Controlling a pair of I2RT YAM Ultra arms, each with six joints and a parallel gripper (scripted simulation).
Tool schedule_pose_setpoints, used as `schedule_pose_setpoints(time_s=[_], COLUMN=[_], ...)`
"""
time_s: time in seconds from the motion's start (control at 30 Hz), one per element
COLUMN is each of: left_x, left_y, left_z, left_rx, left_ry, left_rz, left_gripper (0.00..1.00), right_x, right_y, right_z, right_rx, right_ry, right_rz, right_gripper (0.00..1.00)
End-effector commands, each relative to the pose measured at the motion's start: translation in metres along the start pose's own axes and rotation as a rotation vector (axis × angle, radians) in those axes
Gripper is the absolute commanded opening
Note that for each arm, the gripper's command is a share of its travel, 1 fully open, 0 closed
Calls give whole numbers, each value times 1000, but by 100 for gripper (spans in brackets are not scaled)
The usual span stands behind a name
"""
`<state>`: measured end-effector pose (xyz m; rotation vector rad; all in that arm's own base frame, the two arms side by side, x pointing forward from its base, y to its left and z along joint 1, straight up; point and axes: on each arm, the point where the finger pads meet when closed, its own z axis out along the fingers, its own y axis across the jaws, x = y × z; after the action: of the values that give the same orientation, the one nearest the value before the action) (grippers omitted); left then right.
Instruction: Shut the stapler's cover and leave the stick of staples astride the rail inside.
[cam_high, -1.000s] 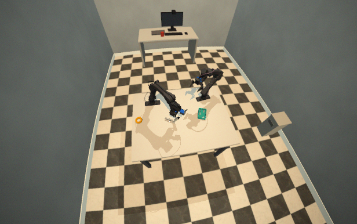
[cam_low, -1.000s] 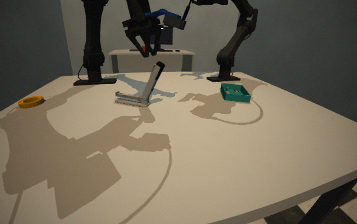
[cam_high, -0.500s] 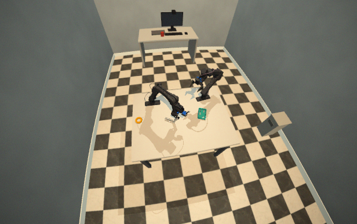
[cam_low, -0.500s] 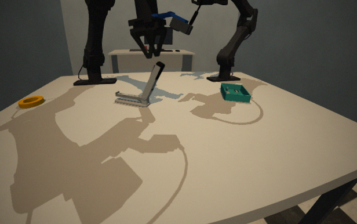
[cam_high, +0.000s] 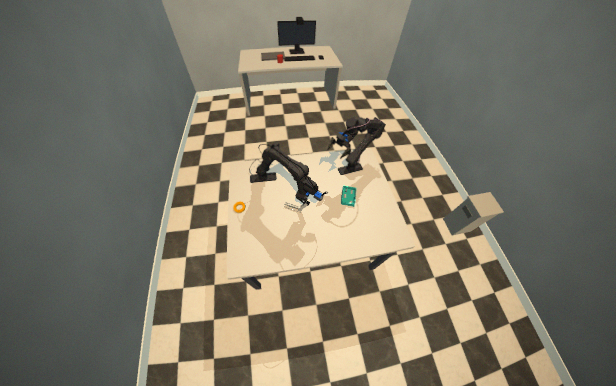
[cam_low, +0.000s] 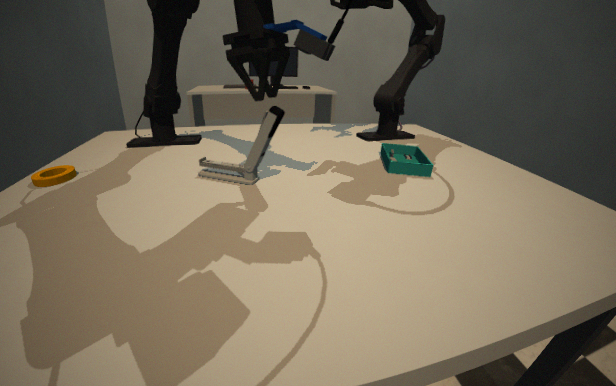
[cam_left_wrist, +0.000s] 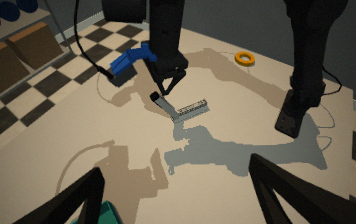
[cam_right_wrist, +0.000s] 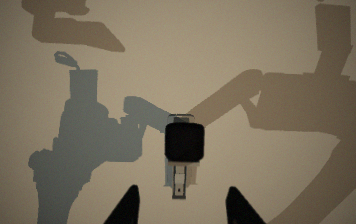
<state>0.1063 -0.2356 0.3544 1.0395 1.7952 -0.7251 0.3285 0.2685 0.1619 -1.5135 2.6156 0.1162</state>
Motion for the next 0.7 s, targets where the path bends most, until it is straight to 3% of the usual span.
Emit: schedule_pose_setpoints(time_s=[0.0, 0.67], left_x=[-12, -12], left_y=[0, 0], left_z=[-8, -8], left_rx=[3, 3], left_ry=[-38, -38], left_rz=[-7, -7], left_gripper=[100, 100], right_x=[-7, -8], right_y=[1, 1], right_z=[-4, 22], right_rx=[19, 19], right_ry=[-38, -38], right_rz=[-6, -7], right_gripper=[50, 50])
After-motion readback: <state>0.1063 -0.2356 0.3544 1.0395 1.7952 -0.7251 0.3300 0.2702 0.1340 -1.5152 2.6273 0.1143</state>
